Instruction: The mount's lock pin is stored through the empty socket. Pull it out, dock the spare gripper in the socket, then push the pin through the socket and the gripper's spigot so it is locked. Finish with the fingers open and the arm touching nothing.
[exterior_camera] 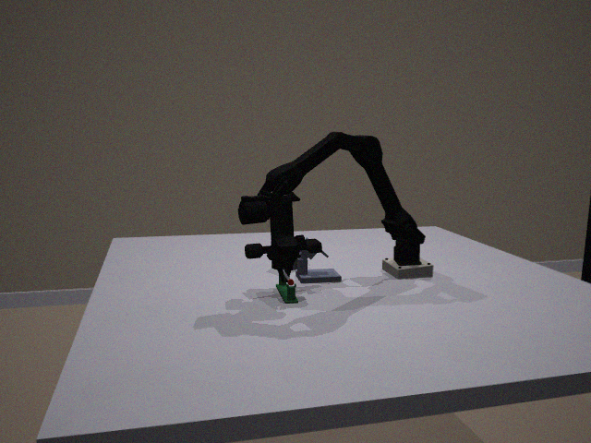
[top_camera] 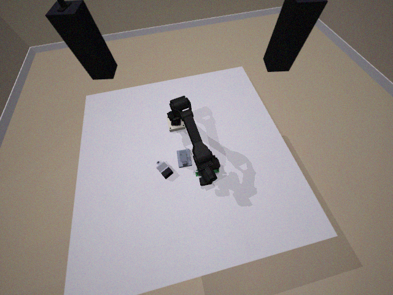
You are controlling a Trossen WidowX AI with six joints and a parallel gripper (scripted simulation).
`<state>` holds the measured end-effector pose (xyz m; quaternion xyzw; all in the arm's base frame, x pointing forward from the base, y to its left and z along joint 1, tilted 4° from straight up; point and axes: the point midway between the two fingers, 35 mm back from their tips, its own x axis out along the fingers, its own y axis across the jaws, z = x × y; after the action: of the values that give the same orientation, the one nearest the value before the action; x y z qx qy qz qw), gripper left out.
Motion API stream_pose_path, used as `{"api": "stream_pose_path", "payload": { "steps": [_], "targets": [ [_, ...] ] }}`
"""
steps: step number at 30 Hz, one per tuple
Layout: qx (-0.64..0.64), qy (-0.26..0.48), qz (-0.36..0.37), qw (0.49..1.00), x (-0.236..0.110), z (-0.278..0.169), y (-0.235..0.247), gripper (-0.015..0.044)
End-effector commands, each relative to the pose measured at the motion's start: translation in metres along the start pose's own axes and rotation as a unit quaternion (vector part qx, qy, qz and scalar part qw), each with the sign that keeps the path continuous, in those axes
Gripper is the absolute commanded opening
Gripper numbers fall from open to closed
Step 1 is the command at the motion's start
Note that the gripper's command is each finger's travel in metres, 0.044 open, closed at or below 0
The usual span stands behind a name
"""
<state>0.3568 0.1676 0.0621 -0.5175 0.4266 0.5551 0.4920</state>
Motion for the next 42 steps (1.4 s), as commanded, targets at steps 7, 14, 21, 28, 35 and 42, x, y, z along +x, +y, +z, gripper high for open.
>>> {"api": "stream_pose_path", "payload": {
  "steps": [7, 14, 21, 28, 35, 42],
  "targets": [
    [-0.001, 0.0, 0.0, 1.0, 0.006, -0.001, 0.001, 0.0],
    [0.0, -0.001, -0.002, 1.0, 0.001, 0.0, 0.0, 0.0],
    [0.0, -0.001, -0.002, 1.0, 0.001, 0.0, 0.0, 0.0053],
    [0.0, -0.001, -0.002, 1.0, 0.001, 0.0, 0.0, 0.0236],
    [0.0, 0.0, 0.001, 1.0, -0.011, 0.0, 0.002, 0.042],
    [0.001, 0.004, 0.015, 1.0, -0.021, 0.0, 0.007, 0.044]
  ]
}}
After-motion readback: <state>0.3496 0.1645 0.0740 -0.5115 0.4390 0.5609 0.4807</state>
